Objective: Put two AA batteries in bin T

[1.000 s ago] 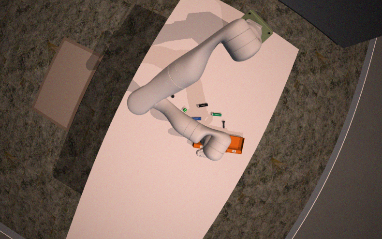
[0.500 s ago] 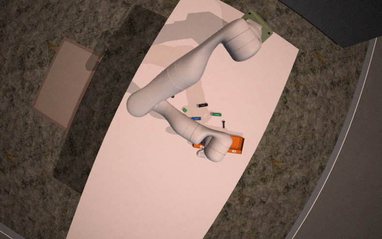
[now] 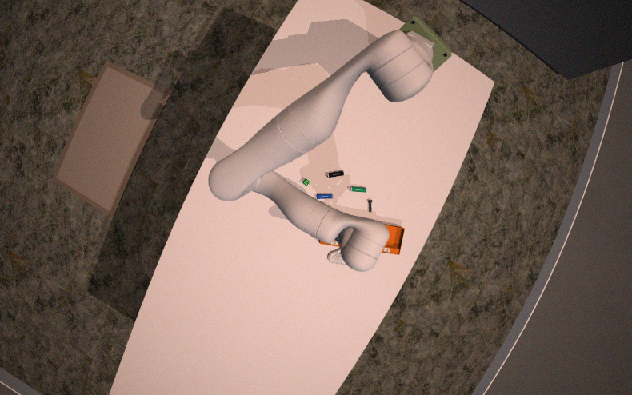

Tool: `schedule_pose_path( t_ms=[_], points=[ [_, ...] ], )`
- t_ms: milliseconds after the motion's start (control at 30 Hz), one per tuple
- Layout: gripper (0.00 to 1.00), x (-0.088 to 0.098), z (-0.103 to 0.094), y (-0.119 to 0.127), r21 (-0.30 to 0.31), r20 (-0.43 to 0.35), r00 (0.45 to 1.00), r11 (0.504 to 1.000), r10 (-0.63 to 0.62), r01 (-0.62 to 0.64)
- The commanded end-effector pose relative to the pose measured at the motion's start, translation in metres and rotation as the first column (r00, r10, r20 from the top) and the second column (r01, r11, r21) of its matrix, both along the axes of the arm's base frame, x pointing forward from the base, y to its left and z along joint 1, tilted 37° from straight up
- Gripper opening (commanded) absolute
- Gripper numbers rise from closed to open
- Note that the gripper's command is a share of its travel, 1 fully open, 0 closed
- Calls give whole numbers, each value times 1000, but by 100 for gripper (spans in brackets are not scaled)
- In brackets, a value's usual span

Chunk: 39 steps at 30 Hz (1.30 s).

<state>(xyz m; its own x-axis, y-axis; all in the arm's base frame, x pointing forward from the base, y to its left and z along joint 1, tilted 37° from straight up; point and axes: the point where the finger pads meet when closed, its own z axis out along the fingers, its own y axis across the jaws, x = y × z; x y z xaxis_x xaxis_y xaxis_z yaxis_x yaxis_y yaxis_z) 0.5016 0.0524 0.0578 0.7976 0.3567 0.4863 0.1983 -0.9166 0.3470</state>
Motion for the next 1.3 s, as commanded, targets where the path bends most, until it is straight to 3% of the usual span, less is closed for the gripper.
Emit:
schedule_pose_path(
  t_ms=[0, 533, 833, 1267],
  points=[
    [9, -2, -3, 14, -1, 0, 1000, 1000, 10, -10],
    [9, -15, -27, 78, -1, -1, 1000, 1000, 11, -11],
    [9, -15, -27, 78, -1, -1, 1000, 1000, 11, -11],
    [9, 1, -50, 73, -1, -1, 1000, 1000, 11, -11]
  ],
)
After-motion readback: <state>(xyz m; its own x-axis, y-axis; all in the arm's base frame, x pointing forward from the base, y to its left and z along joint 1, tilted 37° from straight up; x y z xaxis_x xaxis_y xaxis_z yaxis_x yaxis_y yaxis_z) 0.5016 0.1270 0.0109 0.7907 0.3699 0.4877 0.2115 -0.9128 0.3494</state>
